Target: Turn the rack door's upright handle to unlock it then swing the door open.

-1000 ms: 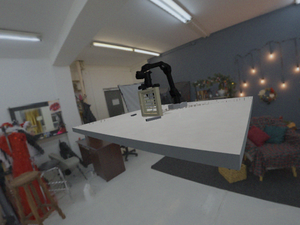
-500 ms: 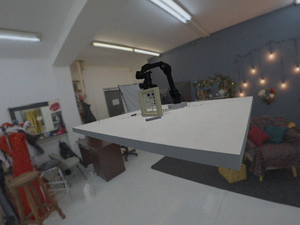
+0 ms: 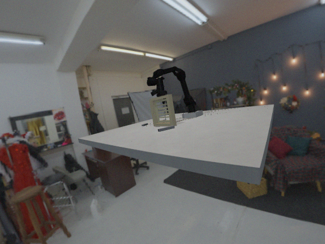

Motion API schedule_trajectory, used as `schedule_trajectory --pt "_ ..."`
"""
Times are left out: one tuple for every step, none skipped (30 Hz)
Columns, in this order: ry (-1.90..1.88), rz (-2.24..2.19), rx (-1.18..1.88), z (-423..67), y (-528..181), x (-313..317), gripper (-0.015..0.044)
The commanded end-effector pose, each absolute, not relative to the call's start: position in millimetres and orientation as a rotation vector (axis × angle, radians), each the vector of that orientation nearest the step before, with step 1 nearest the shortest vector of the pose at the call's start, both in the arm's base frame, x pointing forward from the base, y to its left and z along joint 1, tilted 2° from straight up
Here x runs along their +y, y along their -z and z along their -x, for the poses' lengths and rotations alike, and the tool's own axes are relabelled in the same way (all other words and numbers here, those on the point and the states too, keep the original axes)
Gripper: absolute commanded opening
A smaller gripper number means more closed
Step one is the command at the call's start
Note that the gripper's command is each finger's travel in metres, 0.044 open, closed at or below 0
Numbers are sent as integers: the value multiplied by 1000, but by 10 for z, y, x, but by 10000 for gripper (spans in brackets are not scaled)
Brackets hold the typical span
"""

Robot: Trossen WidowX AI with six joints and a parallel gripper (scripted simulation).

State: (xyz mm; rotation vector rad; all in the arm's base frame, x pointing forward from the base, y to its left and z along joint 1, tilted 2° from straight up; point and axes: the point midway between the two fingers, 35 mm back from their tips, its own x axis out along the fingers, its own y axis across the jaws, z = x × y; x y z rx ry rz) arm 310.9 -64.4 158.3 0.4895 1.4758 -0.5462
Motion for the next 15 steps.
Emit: schedule_trajectory --pt "412 -356 1509 -3109 -1579 -639 296" --pt "374 -317 1516 -3109 -1579 -639 296" --pt "336 -278 1523 -3109 -1579 -639 296" --pt "297 -239 1529 -3109 -1579 -639 296" --pt "259 -200 1534 -3109 -1579 -639 296" --pt "221 -161 1539 -3109 -1579 -639 296" --pt "183 -122 1543 -3109 -1579 -639 296" --pt "144 -83 1547 -3109 -1579 -639 296" --pt "106 -44 1549 -3109 -1579 -639 296" --pt "68 -4 1551 -3109 -1579 -639 296" --pt "29 35 1553 -3109 -1579 -639 296" --pt "-9 74 1553 -3109 -1579 -639 296" --pt "-48 113 1553 -3109 -1579 -639 296" --pt "-86 152 1552 -3109 -1579 -639 296" --pt "-125 191 1551 -3109 -1579 -639 296"
